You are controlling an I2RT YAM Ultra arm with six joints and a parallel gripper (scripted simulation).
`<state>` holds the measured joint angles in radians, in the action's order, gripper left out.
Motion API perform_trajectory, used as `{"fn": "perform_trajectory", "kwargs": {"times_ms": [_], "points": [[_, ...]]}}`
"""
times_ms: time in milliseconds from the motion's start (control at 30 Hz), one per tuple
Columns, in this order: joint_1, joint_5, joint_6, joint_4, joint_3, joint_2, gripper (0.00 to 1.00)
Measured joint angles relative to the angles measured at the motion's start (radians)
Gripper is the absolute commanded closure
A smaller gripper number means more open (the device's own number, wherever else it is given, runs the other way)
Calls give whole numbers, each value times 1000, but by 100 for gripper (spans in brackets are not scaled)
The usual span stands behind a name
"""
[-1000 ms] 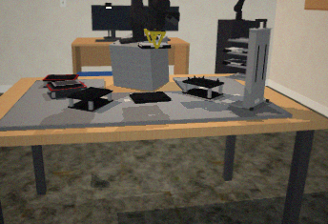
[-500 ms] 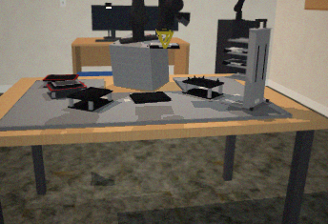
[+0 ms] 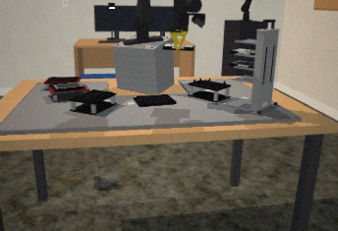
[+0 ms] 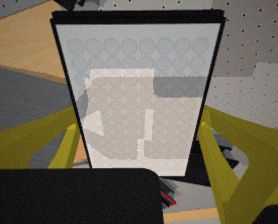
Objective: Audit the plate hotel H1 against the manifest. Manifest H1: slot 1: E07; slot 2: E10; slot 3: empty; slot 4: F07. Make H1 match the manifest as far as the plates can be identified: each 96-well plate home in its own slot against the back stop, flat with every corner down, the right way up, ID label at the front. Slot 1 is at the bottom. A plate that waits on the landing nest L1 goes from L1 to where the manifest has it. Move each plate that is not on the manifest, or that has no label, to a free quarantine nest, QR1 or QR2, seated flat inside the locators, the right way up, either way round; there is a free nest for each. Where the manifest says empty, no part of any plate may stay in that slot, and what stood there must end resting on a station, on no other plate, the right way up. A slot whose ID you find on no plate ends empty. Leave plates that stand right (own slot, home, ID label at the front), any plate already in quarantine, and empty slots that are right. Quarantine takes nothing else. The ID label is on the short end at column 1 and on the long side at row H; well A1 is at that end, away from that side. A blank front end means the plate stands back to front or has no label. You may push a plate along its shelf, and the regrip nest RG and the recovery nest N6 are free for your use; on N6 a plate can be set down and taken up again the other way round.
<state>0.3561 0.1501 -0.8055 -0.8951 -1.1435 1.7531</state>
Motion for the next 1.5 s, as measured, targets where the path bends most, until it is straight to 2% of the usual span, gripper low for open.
{"fn": "perform_trajectory", "kwargs": {"times_ms": [300,700,833,1033,1500], "points": [[65,6,152,-10,-35,33,14],[181,12,440,-19,-92,101,14],[201,14,503,-28,-103,106,14],[251,16,584,-31,-140,149,14],[356,20,909,-50,-198,201,14]]}}
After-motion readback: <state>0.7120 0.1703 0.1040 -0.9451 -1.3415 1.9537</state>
